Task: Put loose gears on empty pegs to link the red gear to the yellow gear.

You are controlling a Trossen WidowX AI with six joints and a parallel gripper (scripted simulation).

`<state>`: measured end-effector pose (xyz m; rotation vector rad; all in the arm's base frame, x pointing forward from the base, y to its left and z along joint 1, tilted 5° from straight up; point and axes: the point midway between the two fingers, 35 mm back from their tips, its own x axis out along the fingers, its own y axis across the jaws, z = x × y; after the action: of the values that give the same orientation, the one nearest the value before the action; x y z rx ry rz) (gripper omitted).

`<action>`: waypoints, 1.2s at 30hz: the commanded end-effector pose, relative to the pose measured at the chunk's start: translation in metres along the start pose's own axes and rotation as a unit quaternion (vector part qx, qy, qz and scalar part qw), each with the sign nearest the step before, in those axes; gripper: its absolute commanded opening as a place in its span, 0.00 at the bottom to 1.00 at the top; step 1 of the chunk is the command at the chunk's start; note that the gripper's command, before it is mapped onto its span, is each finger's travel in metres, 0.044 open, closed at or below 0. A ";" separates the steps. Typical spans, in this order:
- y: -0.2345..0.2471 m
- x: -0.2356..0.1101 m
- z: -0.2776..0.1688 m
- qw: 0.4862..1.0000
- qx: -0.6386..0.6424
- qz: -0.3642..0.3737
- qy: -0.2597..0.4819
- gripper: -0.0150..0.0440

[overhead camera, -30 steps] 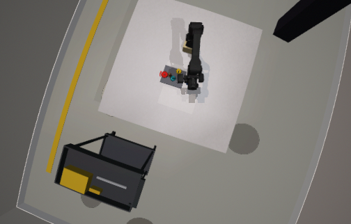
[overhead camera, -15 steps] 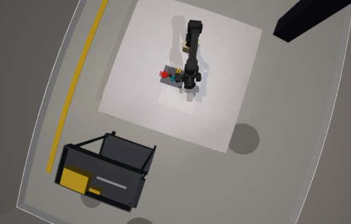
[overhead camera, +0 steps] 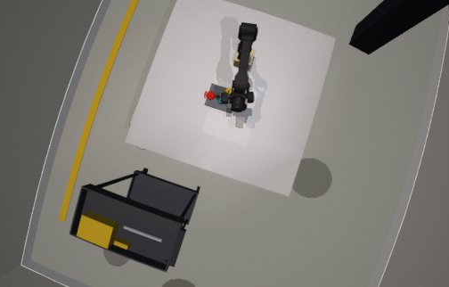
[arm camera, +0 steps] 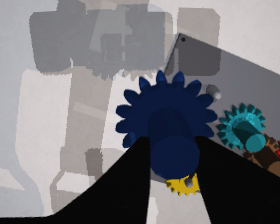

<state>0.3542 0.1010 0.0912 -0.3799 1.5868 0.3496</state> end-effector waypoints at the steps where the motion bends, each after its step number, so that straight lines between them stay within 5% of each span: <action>1: -0.005 0.005 -0.004 1.000 -0.001 -0.001 0.001 0.25; 36: -0.036 0.039 -0.045 1.000 -0.001 -0.003 0.003 0.25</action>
<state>0.3311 0.0518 0.0579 -0.3802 1.5893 0.3482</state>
